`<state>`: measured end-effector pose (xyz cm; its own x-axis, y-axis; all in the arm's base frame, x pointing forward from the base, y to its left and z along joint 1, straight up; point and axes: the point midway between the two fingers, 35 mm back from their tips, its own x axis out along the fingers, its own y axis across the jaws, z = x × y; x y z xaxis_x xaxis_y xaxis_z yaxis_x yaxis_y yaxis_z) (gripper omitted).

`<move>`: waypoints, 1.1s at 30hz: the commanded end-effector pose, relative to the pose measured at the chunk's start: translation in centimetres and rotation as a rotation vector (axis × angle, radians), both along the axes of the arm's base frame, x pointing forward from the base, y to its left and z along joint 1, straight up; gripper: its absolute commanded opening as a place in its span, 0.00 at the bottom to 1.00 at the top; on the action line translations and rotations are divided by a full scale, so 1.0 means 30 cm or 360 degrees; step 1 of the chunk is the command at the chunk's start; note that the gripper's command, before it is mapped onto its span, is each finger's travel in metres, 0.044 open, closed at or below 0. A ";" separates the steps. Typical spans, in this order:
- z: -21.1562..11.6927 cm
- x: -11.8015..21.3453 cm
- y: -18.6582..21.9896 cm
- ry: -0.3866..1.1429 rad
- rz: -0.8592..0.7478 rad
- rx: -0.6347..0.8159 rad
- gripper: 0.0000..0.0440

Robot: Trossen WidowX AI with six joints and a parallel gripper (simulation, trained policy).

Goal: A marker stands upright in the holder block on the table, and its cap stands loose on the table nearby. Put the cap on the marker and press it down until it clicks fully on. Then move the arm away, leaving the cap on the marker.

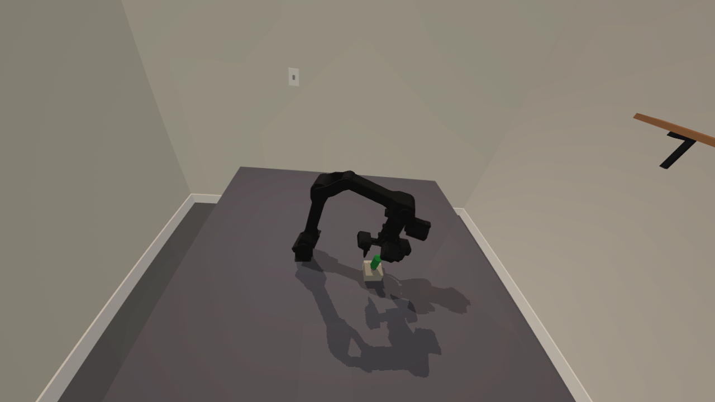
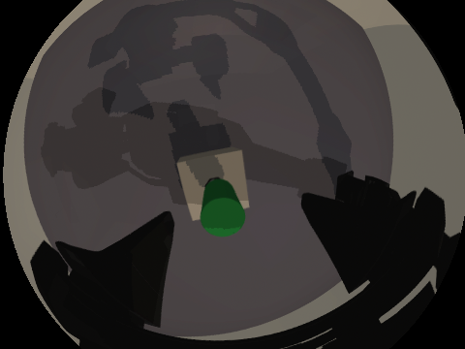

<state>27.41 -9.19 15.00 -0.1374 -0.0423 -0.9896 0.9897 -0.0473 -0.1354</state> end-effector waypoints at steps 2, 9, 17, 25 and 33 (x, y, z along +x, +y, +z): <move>0.043 -0.004 -0.003 -0.0009 0.0050 0.0009 0.90; 0.049 -0.005 0.004 0.0004 0.0160 0.0070 0.50; 0.001 -0.010 0.018 0.0044 0.0238 0.0152 0.03; -0.034 -0.011 0.026 0.0029 0.0284 0.0194 0.00; -0.061 -0.008 0.025 0.0024 0.0326 0.0192 0.00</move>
<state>27.24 -8.63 14.61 -0.1336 0.0329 -0.9905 0.9798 0.1542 -0.1270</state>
